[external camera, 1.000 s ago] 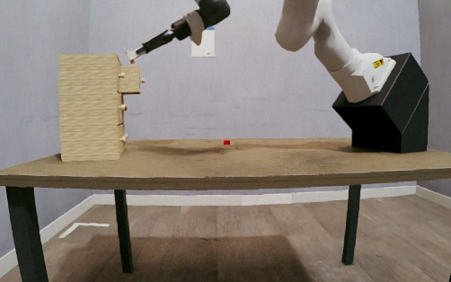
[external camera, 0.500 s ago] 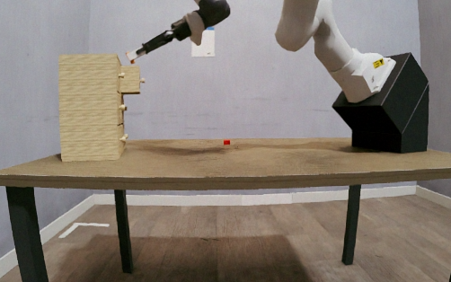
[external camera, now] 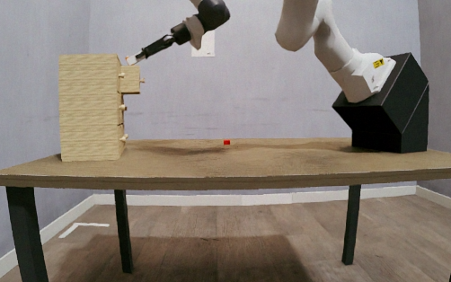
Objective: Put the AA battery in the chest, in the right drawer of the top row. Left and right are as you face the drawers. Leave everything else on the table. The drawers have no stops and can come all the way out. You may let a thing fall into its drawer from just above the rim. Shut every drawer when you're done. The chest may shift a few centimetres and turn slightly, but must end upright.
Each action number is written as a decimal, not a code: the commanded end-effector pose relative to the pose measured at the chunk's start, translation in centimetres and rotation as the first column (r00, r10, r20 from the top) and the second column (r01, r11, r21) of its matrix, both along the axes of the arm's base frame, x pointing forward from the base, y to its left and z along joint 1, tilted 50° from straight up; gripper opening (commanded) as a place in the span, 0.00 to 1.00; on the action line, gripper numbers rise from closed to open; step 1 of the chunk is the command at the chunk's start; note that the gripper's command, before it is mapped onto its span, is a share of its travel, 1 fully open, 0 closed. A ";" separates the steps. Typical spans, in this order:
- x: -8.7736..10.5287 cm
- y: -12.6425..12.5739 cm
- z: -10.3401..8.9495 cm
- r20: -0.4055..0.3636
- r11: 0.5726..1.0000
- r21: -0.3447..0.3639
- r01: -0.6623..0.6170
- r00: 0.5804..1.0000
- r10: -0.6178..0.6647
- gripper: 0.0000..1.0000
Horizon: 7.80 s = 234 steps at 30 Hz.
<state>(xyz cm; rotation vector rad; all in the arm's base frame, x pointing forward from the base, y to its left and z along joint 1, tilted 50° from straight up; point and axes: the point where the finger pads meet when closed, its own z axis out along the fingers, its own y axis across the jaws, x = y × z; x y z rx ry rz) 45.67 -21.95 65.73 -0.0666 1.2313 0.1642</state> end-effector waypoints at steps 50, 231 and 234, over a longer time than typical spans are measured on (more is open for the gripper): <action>-0.7 -0.4 0.5 0.004 1.000 -0.006 0.009 1.000 -0.009 1.00; -20.8 -5.4 -17.3 -0.850 0.987 -0.127 -0.101 0.524 -0.055 1.00; -20.7 -5.4 -17.3 -0.842 0.987 -0.126 -0.099 0.537 -0.053 1.00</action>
